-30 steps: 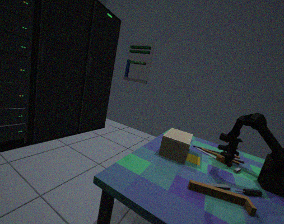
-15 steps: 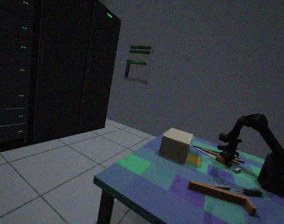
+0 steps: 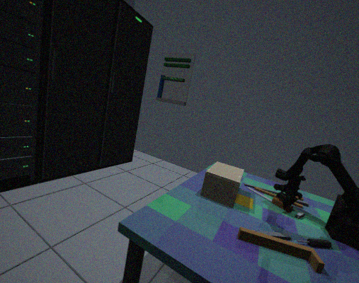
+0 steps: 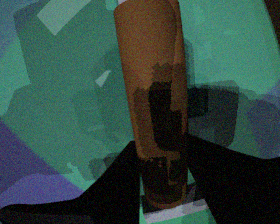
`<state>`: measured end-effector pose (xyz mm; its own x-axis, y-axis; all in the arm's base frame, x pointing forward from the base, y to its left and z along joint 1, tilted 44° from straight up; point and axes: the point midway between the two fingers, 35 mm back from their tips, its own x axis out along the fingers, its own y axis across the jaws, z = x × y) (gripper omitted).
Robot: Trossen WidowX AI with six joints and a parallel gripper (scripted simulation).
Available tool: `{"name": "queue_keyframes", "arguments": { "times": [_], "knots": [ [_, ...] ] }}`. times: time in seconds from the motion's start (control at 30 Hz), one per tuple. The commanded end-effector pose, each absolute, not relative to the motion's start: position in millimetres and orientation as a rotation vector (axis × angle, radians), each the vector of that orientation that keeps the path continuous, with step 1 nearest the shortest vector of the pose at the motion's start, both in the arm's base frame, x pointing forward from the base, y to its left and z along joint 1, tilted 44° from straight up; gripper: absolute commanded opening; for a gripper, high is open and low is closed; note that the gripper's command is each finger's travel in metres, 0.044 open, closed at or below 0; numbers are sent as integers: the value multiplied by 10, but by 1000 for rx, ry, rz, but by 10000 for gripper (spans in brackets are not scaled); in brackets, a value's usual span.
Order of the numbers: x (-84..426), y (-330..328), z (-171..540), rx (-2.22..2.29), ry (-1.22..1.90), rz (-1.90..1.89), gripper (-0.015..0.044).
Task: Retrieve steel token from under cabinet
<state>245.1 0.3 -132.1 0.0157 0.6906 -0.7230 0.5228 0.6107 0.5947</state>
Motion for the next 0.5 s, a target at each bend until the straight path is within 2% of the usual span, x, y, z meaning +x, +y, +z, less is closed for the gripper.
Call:
{"name": "queue_keyframes", "arguments": {
  "times": [0.0, 0.47],
  "knots": [
    [2481, 38, -1266, 1026, 1632, 182, 0],
    [2510, 132, -1176, 1028, 1632, 182, 0]
  ]
}}
